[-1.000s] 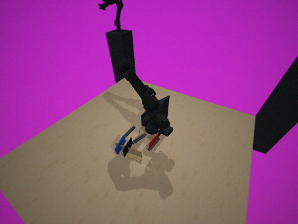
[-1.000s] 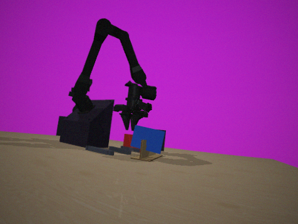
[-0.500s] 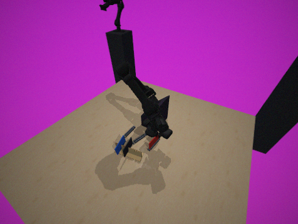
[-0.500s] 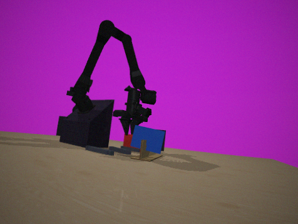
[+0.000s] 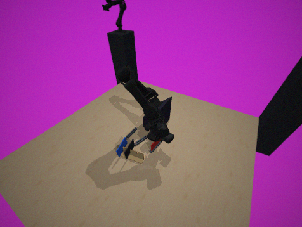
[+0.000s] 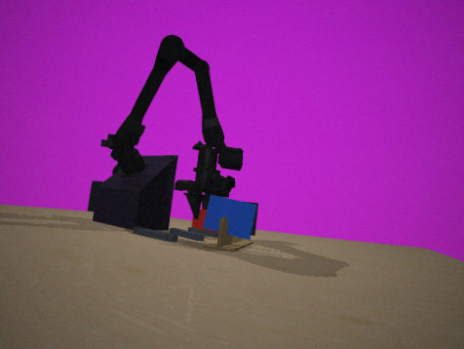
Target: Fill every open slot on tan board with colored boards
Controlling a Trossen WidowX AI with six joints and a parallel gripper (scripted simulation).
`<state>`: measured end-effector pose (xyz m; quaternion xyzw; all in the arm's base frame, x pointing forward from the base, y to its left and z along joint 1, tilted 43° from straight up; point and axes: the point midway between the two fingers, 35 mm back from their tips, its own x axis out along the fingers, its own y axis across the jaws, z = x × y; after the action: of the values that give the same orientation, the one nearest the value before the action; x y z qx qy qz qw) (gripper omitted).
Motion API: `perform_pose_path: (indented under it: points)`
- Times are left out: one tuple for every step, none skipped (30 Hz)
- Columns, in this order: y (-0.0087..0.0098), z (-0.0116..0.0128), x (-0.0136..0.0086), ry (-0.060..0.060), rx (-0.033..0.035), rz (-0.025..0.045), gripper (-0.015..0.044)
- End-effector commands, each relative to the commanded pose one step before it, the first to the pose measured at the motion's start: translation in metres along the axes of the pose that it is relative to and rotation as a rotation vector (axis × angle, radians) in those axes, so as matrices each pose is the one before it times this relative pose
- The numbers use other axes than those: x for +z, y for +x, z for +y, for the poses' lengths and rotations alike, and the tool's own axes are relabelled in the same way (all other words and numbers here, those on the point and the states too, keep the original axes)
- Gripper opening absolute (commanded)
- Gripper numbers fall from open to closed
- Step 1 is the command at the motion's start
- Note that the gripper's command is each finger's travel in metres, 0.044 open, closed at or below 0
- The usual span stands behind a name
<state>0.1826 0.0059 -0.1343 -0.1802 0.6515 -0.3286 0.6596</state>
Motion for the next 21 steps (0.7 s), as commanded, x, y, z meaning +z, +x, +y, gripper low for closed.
perform_pose_path:
  points:
    - [0.0078,-0.00282,-0.00273,-0.0096,-0.00853,0.00338,0.0185]
    - [0.00151,-0.00004,0.0,0.0,-0.00009,-0.00001,0.0185]
    - [0.00151,-0.00005,-0.00001,0.0,-0.00011,-0.00001,0.0185]
    - [0.0015,-0.00004,-0.00001,0.0,-0.0001,-0.00001,0.0185]
    - [0.00149,-0.00003,0.0,0.0,-0.0001,-0.00001,0.0185]
    - [0.00148,-0.00004,-0.00001,0.0,-0.00011,-0.00001,0.0185]
    - [0.00115,-0.00004,-0.00001,0.0,-0.0001,-0.00001,0.0185]
    - [0.00069,-0.00002,-0.00001,0.0,-0.00006,0.0,0.0185]
    - [0.00023,-0.00001,0.0,0.0,-0.00002,0.0,0.0185]
    - [0.0,0.0,0.0,0.0,0.0,0.0,0.0159]
    - [0.0,0.0,0.0,0.0,0.0,0.0,0.0132]
    - [0.0,0.0,0.0,0.0,0.0,0.0,0.0106]
    - [0.0,0.0,0.0,0.0,0.0,0.0,0.008]
    - [0.0,0.0,0.0,0.0,0.0,0.0,0.0054]
    - [0.0,0.0,0.0,0.0,0.0,0.0,0.0027]
    - [0.0,0.0,0.0,0.0,0.0,0.0,0.0021]
    - [0.0,0.0,0.0,0.0,0.0,0.0,0.0014]
    - [0.0,0.0,0.0,0.0,0.0,0.0,0.0007]
    - [0.0,0.0,0.0,0.0,0.0,0.0,0.0001]
    - [0.0,0.0,0.0,0.0,0.0,0.0,0.0]
    - [0.0,0.0,0.0,0.0,0.0,0.0,0.0]
